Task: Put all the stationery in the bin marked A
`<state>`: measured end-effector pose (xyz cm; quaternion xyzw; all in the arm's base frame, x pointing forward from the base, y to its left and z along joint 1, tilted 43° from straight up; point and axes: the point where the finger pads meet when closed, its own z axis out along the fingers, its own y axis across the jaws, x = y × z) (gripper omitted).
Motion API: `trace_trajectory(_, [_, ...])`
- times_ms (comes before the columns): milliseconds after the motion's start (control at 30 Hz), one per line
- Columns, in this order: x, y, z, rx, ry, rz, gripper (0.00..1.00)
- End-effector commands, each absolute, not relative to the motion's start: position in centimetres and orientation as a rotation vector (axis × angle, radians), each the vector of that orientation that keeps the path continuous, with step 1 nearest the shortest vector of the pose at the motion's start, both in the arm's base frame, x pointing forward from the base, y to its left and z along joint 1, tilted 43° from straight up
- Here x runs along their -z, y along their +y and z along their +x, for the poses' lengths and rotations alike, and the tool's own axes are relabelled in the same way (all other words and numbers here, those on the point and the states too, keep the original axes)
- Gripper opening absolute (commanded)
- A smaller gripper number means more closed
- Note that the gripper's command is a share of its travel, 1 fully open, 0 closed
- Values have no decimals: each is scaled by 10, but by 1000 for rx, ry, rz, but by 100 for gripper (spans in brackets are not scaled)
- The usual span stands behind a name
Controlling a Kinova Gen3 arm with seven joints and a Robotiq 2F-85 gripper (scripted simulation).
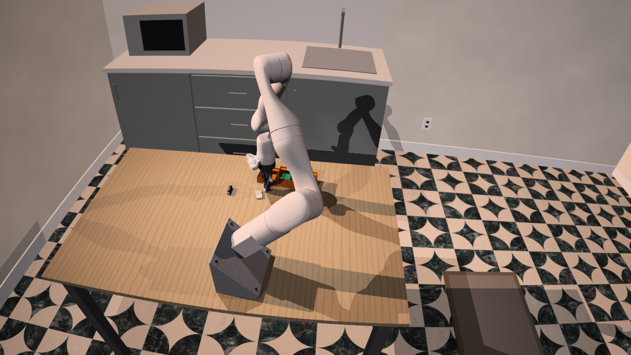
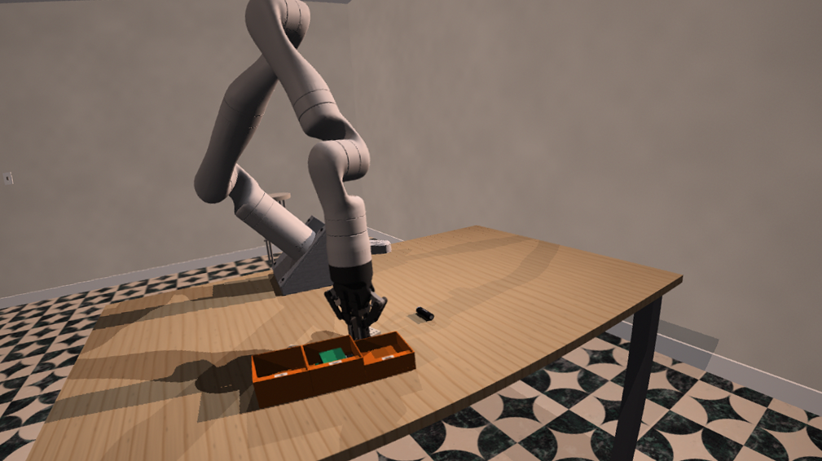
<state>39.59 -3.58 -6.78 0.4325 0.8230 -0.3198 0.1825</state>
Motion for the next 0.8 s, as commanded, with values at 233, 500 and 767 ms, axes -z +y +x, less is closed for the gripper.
trace_trajectory(233, [69, -35, 396, 901, 2323, 1221, 10])
trace_trajectory(500, [69, -35, 396, 901, 2323, 1221, 10])
trace_trajectory(767, [60, -27, 397, 898, 2315, 1229, 10])
